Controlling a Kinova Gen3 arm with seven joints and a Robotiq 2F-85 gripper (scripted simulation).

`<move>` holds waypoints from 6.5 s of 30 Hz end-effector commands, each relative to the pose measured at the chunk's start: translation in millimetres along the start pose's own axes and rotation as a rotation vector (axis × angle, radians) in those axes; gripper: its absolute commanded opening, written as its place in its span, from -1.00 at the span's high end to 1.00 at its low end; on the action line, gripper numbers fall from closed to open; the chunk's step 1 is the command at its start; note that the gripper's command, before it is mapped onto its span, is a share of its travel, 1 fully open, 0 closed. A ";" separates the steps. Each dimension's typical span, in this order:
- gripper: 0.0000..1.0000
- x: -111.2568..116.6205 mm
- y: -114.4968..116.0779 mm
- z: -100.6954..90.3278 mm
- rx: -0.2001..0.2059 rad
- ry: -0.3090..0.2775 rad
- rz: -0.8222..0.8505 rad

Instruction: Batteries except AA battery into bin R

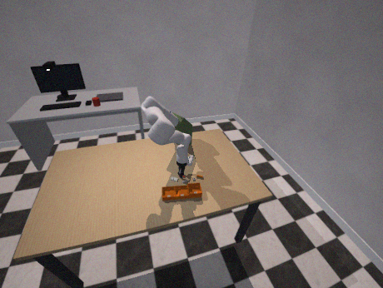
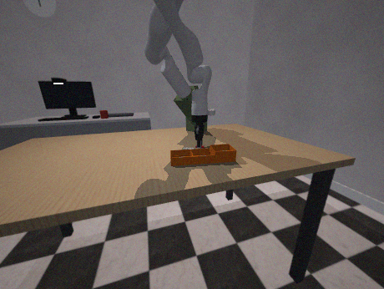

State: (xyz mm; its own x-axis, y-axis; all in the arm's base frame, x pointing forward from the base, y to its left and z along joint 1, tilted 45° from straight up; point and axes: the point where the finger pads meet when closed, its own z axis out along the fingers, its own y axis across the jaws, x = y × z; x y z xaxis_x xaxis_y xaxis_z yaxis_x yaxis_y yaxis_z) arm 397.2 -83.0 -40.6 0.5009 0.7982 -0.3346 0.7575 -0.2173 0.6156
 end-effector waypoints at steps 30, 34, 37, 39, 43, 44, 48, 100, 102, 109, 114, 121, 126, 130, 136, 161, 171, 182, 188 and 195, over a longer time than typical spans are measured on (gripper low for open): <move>0.91 0.3 0.4 1.2 -0.002 0.000 0.001; 0.91 0.3 0.4 1.2 -0.002 0.000 0.001; 0.91 -0.6 0.5 -3.4 -0.003 -0.003 0.003; 0.91 0.2 -2.6 -10.7 0.006 0.000 -0.006; 0.91 0.2 -2.8 -17.3 0.006 0.000 -0.007; 0.91 0.2 -2.3 -20.6 0.005 0.000 -0.007; 0.91 0.2 -2.8 -33.9 0.006 0.000 -0.007; 0.91 23.7 96.0 -67.4 0.000 0.002 -0.282; 0.91 26.2 107.8 -67.2 -0.001 0.003 -0.335; 0.91 34.4 143.1 -67.0 0.001 0.002 -0.347; 0.91 34.5 144.2 -68.2 -0.003 -0.004 -0.350; 0.91 34.2 143.9 -67.6 -0.003 -0.002 -0.344; 0.91 33.0 142.2 -67.6 -0.005 0.000 -0.346; 0.91 33.8 141.2 -61.4 -0.001 0.002 -0.346; 0.91 34.8 142.3 -49.5 -0.003 0.003 -0.344; 0.91 33.3 138.2 -14.7 -0.001 0.001 -0.349; 0.91 32.6 135.7 -15.5 -0.001 0.000 -0.352; 0.52 32.9 136.9 -16.1 -0.002 0.000 -0.351; 0.52 32.9 136.9 -16.1 -0.002 0.000 -0.351; 0.52 32.9 136.9 -16.1 -0.002 0.000 -0.351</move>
State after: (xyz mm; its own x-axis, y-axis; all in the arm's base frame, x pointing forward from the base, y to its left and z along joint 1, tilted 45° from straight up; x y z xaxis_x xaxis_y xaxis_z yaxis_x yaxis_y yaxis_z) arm 511.6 -77.9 44.9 0.2130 0.8238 -0.5253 0.8819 0.0693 0.4663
